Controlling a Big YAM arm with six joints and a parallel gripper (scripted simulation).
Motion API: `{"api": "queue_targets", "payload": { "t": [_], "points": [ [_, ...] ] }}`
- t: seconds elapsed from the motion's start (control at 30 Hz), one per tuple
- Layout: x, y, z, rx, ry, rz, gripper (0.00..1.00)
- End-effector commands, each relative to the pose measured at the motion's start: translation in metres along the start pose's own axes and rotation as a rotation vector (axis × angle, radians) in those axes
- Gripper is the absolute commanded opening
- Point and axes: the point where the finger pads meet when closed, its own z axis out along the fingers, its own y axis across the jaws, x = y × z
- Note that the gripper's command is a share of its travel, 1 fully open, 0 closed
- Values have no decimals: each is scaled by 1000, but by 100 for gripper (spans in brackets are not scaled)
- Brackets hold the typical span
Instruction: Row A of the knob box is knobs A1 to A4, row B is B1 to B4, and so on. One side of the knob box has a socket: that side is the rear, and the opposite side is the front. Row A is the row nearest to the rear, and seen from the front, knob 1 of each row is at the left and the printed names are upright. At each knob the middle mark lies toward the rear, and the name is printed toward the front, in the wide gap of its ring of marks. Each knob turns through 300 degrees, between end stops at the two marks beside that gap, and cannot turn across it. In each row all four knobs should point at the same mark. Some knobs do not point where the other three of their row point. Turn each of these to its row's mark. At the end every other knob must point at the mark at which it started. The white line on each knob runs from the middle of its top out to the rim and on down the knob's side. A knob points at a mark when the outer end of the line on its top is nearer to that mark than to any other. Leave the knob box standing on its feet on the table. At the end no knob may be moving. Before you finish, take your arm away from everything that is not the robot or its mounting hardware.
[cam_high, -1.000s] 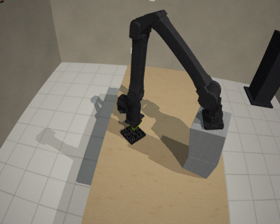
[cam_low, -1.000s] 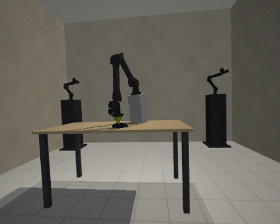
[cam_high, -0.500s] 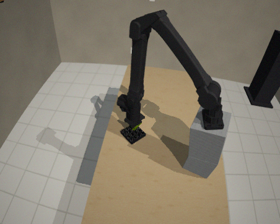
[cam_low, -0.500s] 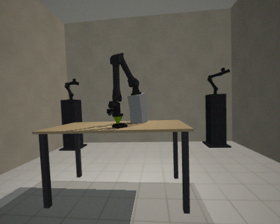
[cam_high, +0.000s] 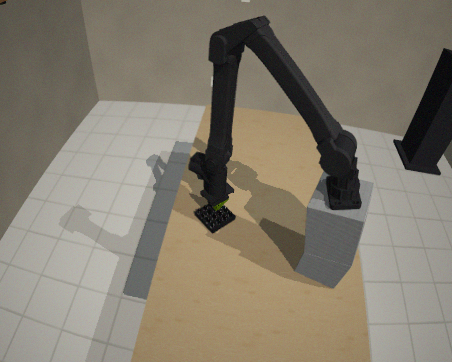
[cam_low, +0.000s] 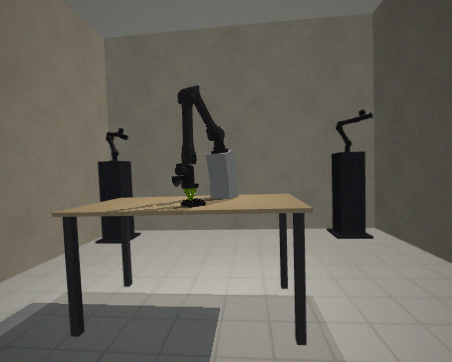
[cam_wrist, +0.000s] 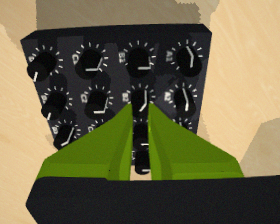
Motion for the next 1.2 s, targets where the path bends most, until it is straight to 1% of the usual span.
{"api": "queue_targets", "payload": {
  "t": [0.0, 0.5, 0.53, 0.63, 0.7, 1.17],
  "points": [
    [-6, -3, 5, 12, -14, 27, 8],
    [-6, -3, 5, 12, -14, 23, 8],
    [-6, -3, 5, 12, -14, 23, 19],
    [-6, -3, 5, 12, -14, 23, 19],
    [-2, -4, 5, 11, -6, 19, 19],
    [-2, -4, 5, 11, -6, 19, 19]
  ]
}}
